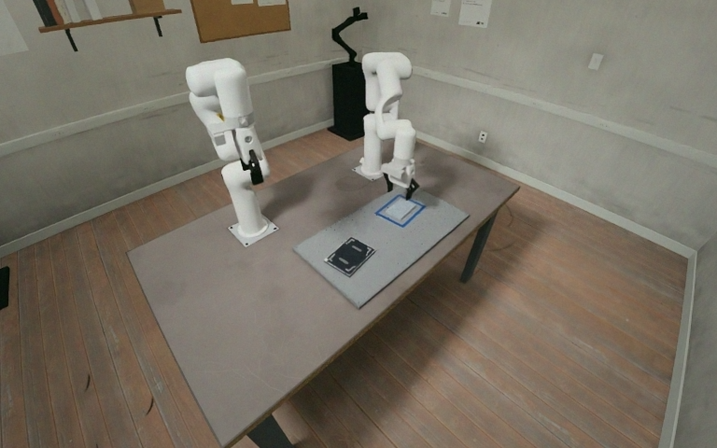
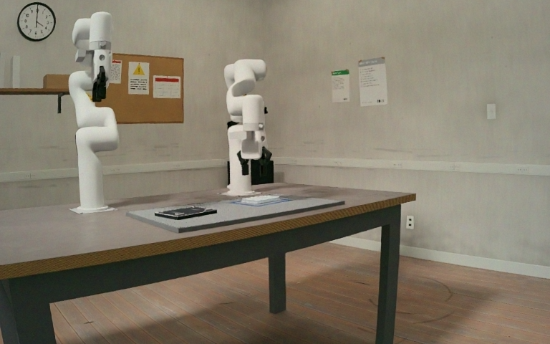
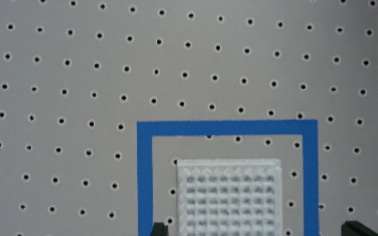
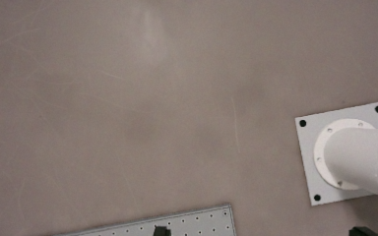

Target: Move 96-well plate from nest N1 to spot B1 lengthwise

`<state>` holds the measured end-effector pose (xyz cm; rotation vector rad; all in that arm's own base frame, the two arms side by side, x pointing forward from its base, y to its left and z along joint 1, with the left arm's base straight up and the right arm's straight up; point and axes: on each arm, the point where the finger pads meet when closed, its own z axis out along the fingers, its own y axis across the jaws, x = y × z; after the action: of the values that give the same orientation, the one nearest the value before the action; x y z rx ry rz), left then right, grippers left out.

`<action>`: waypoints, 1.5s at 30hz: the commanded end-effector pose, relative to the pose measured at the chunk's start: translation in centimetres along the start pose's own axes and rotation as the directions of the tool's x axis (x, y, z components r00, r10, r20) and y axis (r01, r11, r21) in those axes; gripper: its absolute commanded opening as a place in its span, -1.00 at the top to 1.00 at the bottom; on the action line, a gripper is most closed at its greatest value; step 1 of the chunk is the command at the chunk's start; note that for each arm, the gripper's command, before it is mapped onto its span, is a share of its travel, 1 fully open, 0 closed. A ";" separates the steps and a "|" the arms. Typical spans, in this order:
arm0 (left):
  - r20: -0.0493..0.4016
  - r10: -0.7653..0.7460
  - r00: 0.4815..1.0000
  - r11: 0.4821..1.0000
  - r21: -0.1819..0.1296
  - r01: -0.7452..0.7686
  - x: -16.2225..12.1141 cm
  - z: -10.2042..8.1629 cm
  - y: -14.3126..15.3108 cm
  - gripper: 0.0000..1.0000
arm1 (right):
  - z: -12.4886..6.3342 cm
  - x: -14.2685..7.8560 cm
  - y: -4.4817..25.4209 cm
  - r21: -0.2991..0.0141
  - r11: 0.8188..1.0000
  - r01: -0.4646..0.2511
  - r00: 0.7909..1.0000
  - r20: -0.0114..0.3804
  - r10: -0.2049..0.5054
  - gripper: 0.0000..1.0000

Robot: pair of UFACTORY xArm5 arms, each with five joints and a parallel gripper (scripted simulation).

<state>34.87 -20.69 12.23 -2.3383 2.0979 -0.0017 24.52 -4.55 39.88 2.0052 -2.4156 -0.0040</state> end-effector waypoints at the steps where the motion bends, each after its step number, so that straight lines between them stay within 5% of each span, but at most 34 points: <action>1: -0.002 -0.001 1.000 1.000 0.002 0.001 1.3 -0.1 -0.2 -1.00 | -0.1 0.0 0.0 0.003 1.000 0.000 1.000 0.000 0.000 -1.00; 25: -0.002 -0.001 1.000 1.000 0.002 0.001 8.6 -0.1 -0.5 -1.00 | -0.1 0.0 0.0 0.003 1.000 0.000 1.000 0.000 0.000 -1.00; 45: -0.002 -0.001 1.000 1.000 0.002 0.001 8.6 -0.1 -0.5 -1.00 | -0.1 0.0 0.0 0.003 1.000 0.000 1.000 0.000 0.000 -1.00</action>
<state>36.15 -29.13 12.20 -2.3396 2.0967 0.0002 24.52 -4.55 39.88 2.0052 -2.4156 -0.0040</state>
